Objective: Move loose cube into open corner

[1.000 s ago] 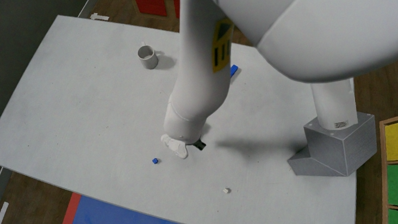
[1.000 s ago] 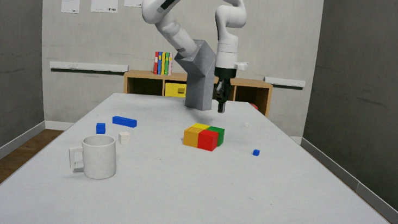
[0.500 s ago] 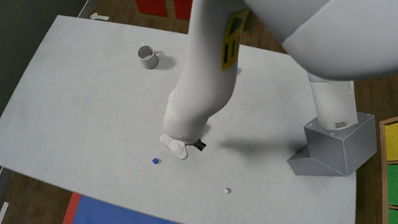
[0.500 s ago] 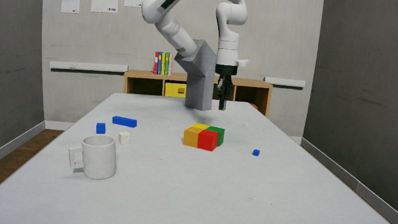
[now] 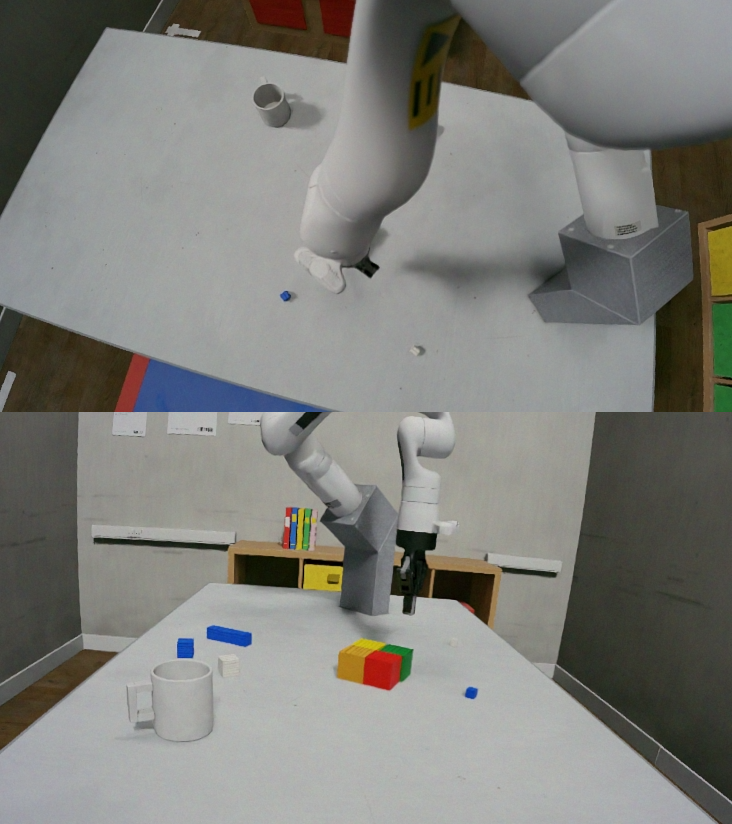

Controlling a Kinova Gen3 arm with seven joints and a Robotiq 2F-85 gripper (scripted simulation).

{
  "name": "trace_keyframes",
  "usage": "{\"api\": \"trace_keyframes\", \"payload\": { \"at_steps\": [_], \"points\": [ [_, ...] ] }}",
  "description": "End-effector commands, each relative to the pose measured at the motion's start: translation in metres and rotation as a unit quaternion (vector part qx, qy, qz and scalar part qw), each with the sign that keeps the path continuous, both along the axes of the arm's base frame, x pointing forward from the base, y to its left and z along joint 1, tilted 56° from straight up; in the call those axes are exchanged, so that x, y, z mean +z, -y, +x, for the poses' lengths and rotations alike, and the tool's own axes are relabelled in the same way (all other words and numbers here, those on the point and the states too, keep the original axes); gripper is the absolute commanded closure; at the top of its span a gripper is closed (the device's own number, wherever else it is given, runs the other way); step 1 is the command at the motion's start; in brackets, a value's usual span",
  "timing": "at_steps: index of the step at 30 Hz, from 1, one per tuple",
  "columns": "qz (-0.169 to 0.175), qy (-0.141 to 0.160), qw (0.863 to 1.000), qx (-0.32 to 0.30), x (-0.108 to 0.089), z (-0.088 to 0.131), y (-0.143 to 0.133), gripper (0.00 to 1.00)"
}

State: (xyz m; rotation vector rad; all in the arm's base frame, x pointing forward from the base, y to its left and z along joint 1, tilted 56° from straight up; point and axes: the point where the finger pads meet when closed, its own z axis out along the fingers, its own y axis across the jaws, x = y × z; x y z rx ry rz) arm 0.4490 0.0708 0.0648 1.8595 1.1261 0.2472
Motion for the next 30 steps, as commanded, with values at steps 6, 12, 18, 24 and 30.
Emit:
{"api": "trace_keyframes", "payload": {
  "at_steps": [6, 12, 18, 24, 30],
  "points": [
    [0.0, 0.001, 1.0, -0.002, 0.0005, -0.0017, 0.0001, 0.9],
    [0.0, 0.001, 1.0, -0.002, 0.0005, -0.0017, 0.0001, 0.9],
    [0.0, 0.001, 1.0, -0.002, 0.0005, -0.0017, 0.0001, 0.9],
    [0.001, 0.001, 1.0, -0.002, 0.0004, -0.0017, 0.0001, 0.46],
    [0.001, 0.001, 1.0, -0.003, 0.0003, -0.0018, 0.0, 0.46]
  ]
}}
